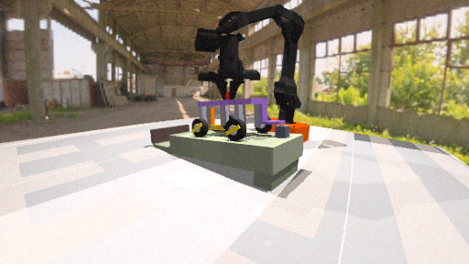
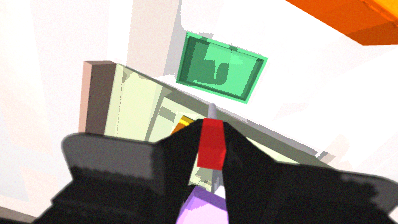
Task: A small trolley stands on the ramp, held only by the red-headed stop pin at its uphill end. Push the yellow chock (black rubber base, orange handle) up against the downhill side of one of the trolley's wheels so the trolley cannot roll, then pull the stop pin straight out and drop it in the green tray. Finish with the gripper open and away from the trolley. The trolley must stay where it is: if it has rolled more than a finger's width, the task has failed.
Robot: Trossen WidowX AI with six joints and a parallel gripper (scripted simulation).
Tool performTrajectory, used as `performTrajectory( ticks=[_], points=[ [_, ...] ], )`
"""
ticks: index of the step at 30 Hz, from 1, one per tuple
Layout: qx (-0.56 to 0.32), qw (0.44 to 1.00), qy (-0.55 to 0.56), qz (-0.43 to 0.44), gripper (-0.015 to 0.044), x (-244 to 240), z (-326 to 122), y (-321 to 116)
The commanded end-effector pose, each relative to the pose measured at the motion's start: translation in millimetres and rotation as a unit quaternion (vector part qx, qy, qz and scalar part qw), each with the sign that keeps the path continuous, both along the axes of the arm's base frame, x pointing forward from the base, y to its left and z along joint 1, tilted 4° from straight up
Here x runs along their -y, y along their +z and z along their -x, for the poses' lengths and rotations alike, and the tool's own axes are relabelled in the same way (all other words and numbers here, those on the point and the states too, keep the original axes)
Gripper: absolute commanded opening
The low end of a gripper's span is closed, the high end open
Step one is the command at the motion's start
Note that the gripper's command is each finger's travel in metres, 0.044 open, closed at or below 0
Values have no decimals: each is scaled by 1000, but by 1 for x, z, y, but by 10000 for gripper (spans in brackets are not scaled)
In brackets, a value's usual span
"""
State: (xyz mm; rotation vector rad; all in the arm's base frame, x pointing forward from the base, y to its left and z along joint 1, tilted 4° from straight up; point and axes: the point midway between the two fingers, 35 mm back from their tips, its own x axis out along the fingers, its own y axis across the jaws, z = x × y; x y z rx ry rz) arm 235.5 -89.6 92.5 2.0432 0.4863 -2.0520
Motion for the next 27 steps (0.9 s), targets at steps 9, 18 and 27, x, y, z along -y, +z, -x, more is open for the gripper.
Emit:
performTrajectory(
  ticks=[9, 18, 27],
  points=[
    [-5, 995, -93, 21, 0, -1, 0, 0],
    [-7, 995, -93, 21, 0, -1, 22, -14],
    [-4, 995, -92, 34, 0, 0, 30, -23]
  ],
)
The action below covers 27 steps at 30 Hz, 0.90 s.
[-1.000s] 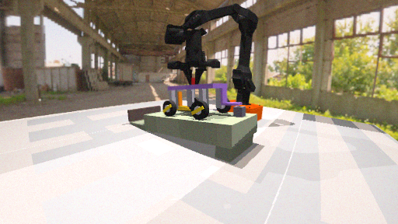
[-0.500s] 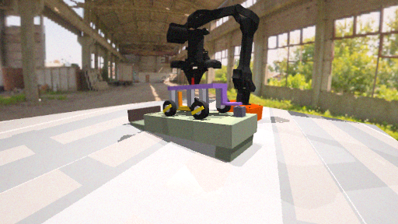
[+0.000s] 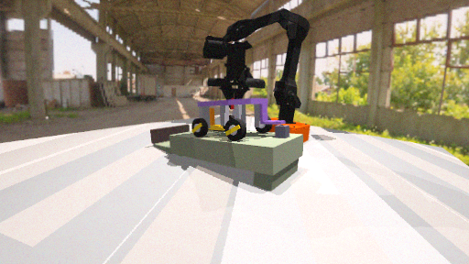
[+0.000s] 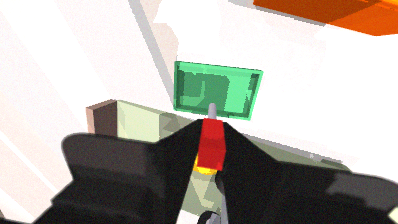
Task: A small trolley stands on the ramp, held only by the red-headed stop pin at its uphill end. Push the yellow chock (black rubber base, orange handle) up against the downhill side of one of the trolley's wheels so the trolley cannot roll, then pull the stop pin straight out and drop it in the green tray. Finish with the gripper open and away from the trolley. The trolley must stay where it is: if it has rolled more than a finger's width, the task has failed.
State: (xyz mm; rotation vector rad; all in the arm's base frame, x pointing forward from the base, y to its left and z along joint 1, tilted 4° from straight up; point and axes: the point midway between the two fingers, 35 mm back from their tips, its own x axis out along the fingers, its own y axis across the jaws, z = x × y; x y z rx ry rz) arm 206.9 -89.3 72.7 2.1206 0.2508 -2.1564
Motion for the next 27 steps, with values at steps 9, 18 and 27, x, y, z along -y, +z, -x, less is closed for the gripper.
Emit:
performTrajectory(
  ticks=[9, 18, 27],
  points=[
    [14, 997, 2, 78, 0, 8, -1, -29],
    [15, 997, 2, 81, 0, 22, -3, -59],
    [15, 997, 2, 81, 105, 23, -2, -65]
  ],
)
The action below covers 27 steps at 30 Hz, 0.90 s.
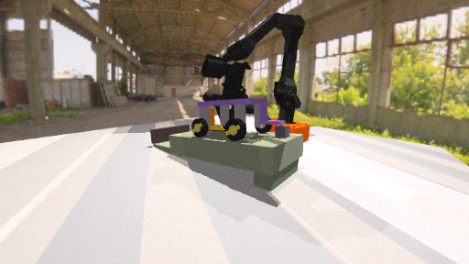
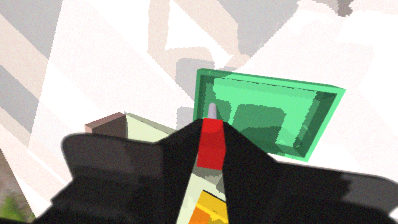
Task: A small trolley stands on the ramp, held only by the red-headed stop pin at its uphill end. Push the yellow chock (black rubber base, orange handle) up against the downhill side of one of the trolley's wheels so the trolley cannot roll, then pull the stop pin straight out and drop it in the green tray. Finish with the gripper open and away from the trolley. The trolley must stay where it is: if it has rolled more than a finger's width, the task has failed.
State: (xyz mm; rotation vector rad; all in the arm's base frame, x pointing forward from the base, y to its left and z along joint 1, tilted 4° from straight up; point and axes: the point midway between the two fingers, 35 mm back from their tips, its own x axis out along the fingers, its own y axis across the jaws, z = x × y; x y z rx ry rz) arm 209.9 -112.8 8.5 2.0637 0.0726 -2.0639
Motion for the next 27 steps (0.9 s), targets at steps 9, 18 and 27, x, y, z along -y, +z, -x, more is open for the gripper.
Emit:
performTrajectory(
  ticks=[9, 18, 27],
  points=[
    [-1, 1000, 2, 1, 190, -7, 1, -2],
    [-1, 1000, 2, 1, 190, -13, 1, -4],
    [-1, 1000, 2, 0, 190, -19, 2, -6]
  ],
)
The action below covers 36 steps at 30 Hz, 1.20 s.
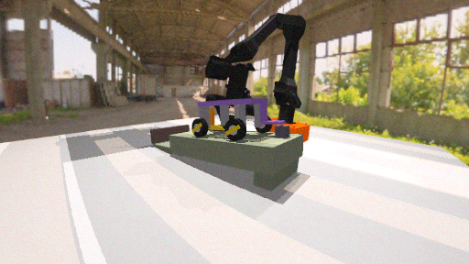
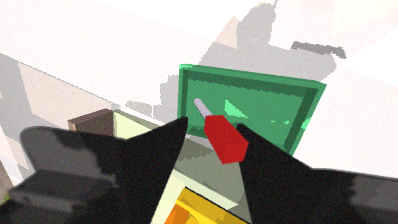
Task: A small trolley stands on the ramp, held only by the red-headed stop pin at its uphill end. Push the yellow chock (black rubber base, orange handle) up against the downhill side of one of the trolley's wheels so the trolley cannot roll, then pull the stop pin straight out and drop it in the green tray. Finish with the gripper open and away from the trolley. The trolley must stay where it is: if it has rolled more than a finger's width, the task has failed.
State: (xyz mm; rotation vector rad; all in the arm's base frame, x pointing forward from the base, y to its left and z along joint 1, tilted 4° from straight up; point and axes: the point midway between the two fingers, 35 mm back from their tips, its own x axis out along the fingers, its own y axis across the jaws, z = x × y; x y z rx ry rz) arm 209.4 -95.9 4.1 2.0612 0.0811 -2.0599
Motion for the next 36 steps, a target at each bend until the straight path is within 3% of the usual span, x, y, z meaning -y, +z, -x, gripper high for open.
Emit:
performTrajectory(
  ticks=[1, 36],
  points=[
    [-1, 1000, -2, 1, 190, -2, 1, -2],
    [-1, 1000, -2, 0, 190, -21, 4, -12]
  ],
)
